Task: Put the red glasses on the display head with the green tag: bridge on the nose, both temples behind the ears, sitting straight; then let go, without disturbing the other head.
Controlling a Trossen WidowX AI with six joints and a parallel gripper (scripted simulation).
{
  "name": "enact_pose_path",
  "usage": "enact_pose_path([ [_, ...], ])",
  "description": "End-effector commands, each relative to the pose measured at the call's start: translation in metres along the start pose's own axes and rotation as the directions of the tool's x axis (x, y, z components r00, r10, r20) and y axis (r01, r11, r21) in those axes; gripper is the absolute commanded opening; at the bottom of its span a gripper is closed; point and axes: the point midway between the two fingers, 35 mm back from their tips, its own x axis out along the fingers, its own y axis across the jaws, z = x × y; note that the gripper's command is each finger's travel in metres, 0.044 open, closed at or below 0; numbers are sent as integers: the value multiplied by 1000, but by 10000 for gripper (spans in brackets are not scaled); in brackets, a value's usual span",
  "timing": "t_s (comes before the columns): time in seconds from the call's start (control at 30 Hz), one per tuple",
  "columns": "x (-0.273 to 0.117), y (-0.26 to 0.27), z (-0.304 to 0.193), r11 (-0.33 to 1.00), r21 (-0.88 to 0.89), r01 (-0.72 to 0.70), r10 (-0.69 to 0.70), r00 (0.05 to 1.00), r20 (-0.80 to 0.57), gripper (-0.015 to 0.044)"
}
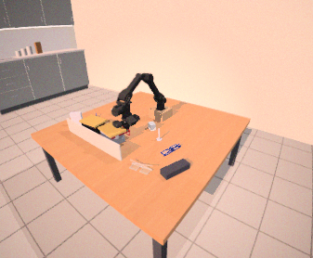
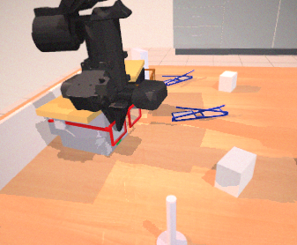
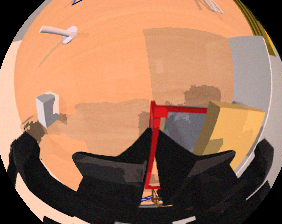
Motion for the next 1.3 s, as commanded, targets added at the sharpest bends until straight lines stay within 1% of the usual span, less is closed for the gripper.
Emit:
enact_pose_path([
  [0.0,2,0,-1,1000,-2,-2,2,1000,-5,0],
  [0.7,2,0,-1,1000,-2,-2,2,1000,-5,0],
  [0.83,0,0,0,1000,0,0,0,1000,0,105],
  [1.1,0,0,0,1000,0,0,0,1000,0,108],
  [1.27,-29,1,-4,1000,-16,-7,8,998,55,108],
])
